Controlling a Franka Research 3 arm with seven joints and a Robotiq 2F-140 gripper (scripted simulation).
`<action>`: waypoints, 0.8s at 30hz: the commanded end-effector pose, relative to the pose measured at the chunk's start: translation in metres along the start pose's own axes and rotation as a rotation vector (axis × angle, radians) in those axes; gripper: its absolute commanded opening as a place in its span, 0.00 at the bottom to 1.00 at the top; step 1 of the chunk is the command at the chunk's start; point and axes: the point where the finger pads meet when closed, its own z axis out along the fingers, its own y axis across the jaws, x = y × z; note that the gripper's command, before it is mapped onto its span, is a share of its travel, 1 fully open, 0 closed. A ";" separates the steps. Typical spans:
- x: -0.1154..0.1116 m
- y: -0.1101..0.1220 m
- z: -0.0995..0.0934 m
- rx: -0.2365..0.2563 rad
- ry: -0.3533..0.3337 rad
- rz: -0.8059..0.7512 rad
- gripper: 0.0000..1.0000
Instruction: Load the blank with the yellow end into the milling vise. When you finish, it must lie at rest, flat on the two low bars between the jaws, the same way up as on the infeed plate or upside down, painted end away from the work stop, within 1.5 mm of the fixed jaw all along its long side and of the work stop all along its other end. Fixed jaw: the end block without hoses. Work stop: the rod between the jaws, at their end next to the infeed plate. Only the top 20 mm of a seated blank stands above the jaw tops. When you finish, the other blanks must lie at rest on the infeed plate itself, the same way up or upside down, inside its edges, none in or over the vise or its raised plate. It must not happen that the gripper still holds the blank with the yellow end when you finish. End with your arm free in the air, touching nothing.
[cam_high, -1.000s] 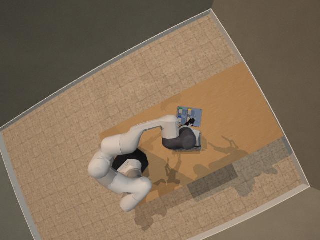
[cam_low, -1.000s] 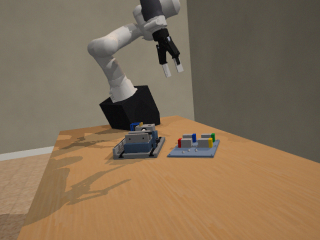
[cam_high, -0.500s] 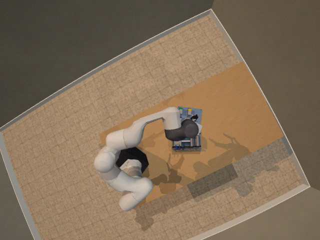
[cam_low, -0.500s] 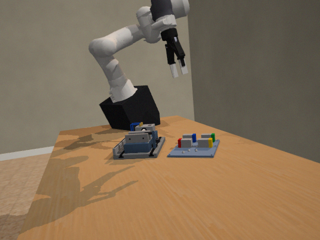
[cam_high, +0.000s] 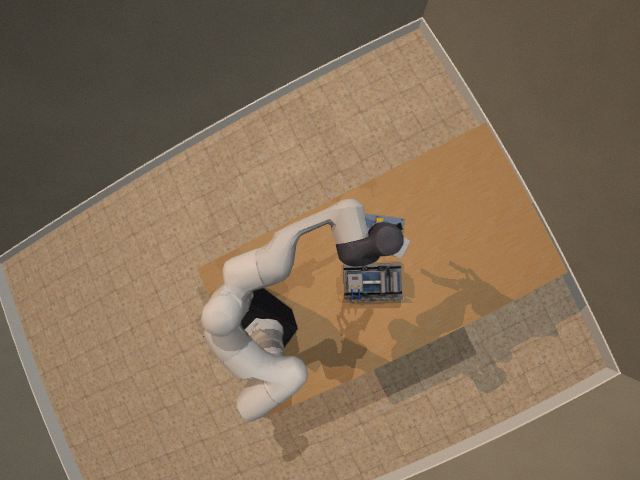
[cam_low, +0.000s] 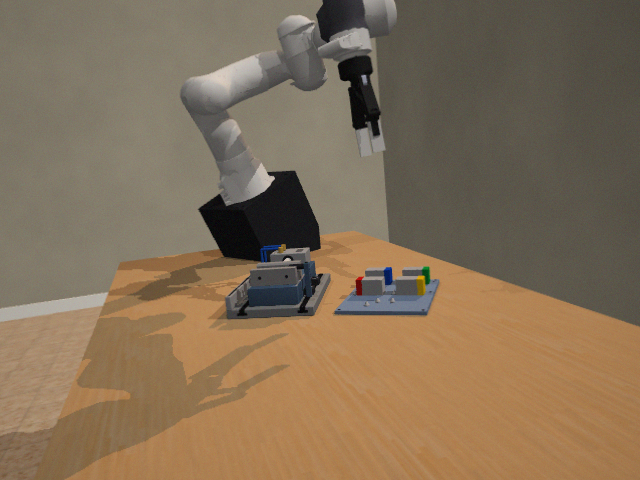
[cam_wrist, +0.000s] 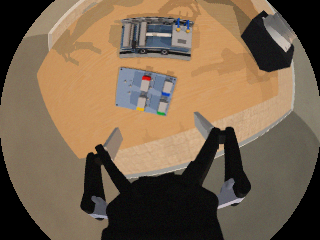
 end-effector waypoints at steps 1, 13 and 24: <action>0.001 0.000 0.001 -0.016 0.020 0.131 1.00; -0.019 -0.030 0.014 -0.028 0.081 0.281 1.00; -0.019 -0.030 0.014 -0.028 0.081 0.281 1.00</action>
